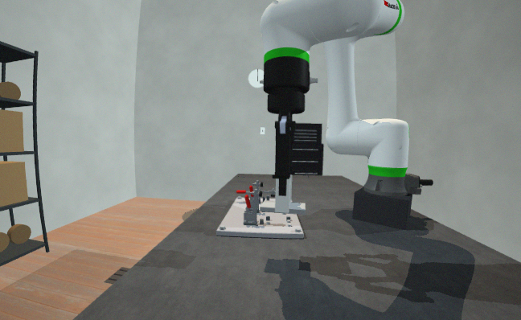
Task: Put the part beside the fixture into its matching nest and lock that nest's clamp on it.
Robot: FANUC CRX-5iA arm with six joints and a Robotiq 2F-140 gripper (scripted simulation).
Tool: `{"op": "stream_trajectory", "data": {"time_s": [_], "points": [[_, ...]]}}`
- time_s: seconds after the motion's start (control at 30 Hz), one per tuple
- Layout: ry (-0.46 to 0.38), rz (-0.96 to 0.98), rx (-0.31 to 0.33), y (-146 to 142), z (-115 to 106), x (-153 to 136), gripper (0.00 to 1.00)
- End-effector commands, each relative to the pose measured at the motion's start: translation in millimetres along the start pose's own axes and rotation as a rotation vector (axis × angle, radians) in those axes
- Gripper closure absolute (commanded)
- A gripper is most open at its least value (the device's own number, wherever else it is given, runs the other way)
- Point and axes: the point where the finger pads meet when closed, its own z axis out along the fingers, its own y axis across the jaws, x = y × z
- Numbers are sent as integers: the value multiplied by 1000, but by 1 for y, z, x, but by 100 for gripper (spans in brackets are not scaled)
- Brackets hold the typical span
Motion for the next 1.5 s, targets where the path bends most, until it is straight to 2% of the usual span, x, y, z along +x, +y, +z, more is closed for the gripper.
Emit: {"op": "stream_trajectory", "data": {"time_s": [0.0, 0.7, 1.07, 1.47], "points": [[0, 0, 0, 0, -5, 0, 100], [0, -1, 0, 0, -6, 0, 100], [0, -152, 0, 0, -6, 0, 100], [0, -158, 0, 0, -5, 0, 100]]}}
